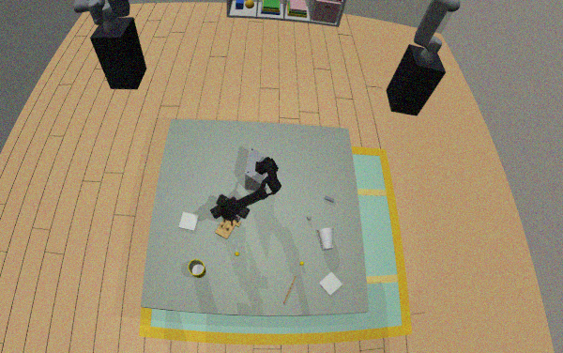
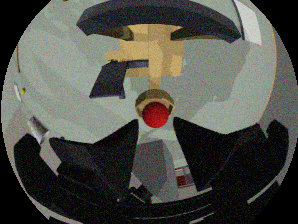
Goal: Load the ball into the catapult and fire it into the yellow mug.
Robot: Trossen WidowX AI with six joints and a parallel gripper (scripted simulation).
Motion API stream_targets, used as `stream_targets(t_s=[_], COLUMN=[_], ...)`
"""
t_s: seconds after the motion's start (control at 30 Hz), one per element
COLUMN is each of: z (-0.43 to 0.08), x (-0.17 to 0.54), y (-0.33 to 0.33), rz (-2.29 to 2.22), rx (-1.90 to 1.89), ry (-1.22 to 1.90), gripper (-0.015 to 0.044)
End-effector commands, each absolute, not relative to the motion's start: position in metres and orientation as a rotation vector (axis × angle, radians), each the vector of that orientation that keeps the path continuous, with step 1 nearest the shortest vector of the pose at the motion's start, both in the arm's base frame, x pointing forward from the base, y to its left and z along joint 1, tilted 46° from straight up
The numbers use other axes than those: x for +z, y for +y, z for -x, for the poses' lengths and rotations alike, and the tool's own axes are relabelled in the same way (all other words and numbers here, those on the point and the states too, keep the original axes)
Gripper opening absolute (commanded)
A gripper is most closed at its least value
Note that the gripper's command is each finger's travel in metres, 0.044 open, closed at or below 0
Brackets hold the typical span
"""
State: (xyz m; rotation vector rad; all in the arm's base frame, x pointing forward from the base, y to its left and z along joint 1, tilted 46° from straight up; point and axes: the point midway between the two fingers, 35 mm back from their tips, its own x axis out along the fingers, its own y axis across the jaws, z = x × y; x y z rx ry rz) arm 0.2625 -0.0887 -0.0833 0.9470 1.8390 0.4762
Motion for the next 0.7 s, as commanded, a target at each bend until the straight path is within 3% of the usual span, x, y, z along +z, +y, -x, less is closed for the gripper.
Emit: stream_targets(t_s=[0.0,0.2,0.67], z=[-0.263,-0.248,-0.331], x=[-0.075,-0.006,-0.051], y=[-0.098,-0.165,-0.215], rz=[-0.945,-0.947,-0.911], rx=[0.467,0.383,0.114], ry=[1.833,1.792,1.533], gripper=[0.0289,0.0440,0.0440])
